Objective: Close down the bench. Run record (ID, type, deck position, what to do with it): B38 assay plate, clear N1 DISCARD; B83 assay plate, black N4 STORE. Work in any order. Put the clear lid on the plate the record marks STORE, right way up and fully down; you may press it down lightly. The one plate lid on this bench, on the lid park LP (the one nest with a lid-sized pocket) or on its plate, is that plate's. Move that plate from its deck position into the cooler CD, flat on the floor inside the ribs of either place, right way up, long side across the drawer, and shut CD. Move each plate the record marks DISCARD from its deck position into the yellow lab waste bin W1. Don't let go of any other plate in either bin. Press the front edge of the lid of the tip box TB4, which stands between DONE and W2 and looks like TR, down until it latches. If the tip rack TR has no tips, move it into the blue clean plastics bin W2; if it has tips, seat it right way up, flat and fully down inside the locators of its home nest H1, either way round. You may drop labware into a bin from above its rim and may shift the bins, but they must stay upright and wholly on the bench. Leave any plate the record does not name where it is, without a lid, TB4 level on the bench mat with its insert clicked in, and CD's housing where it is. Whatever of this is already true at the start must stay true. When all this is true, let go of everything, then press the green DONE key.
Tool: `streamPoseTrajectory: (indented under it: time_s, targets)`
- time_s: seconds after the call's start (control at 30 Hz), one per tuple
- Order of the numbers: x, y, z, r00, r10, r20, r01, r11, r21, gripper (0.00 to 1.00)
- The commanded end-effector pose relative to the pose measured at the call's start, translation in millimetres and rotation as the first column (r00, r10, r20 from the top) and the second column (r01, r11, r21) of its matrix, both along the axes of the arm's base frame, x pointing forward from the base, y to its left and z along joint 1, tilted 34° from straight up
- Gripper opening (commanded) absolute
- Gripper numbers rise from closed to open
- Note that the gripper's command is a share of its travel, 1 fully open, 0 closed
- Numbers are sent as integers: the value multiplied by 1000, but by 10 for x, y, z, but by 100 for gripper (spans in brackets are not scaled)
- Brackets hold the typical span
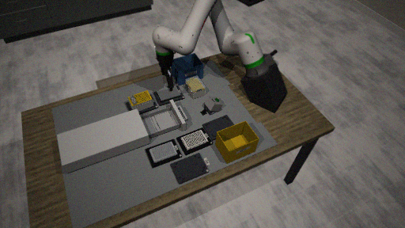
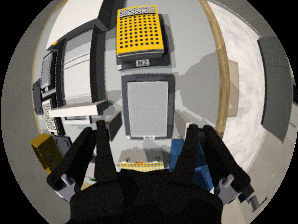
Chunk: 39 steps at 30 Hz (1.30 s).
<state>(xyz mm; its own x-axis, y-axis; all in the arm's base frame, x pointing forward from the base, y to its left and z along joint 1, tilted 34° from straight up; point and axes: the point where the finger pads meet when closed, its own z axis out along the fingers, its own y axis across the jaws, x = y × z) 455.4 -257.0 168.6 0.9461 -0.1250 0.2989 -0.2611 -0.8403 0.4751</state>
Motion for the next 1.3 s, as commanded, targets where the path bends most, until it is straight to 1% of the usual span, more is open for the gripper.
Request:
streamPoseTrajectory:
  time_s: [0.0, 1.27]
  targets:
    - [-5, 21, 32, 1000, 0, 0, 0, 1000, 0, 66]
    - [-87, 246, 385, 1000, 0, 0, 0, 1000, 0, 66]
